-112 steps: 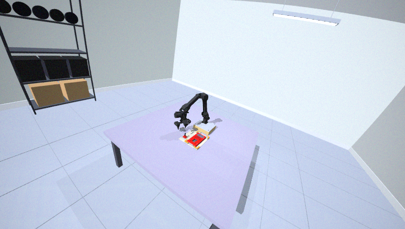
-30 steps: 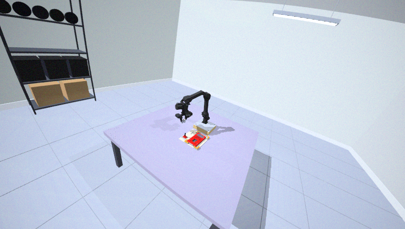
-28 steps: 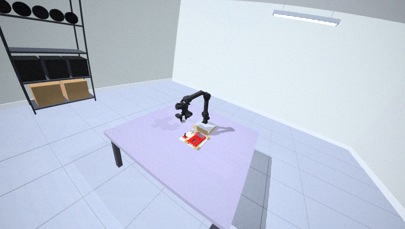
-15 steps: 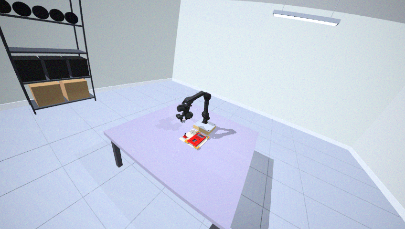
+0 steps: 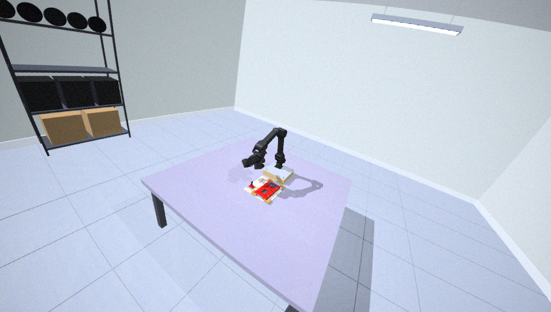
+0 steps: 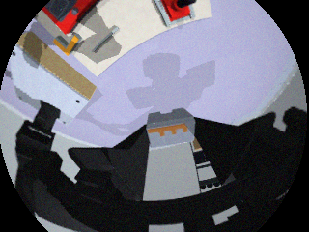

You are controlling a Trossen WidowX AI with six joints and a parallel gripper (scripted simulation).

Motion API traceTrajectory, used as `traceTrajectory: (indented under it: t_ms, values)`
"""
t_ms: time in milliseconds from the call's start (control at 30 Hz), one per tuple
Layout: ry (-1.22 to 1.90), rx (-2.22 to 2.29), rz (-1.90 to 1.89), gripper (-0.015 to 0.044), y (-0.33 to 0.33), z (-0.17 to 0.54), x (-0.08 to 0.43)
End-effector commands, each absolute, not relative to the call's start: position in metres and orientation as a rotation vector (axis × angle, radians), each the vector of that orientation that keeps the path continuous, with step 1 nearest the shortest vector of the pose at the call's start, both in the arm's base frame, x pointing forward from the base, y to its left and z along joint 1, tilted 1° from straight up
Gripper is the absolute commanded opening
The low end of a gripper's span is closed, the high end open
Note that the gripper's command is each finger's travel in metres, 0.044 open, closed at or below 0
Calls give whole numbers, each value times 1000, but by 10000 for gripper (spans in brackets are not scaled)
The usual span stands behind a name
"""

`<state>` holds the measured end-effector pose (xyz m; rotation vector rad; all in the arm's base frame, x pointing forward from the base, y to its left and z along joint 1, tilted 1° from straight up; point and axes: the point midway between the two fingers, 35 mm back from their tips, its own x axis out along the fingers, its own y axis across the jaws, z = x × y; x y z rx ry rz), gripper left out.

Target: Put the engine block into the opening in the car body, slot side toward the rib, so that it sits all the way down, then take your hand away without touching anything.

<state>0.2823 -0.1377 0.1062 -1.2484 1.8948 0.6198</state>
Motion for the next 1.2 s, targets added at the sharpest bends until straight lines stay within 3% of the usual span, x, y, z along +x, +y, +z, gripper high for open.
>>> traceTrajectory:
  t_ms: [0,1167]
  values:
    - [1974,-1319,560,0,-135,103,285]
    - [2085,-1391,481,0,-131,70,287]
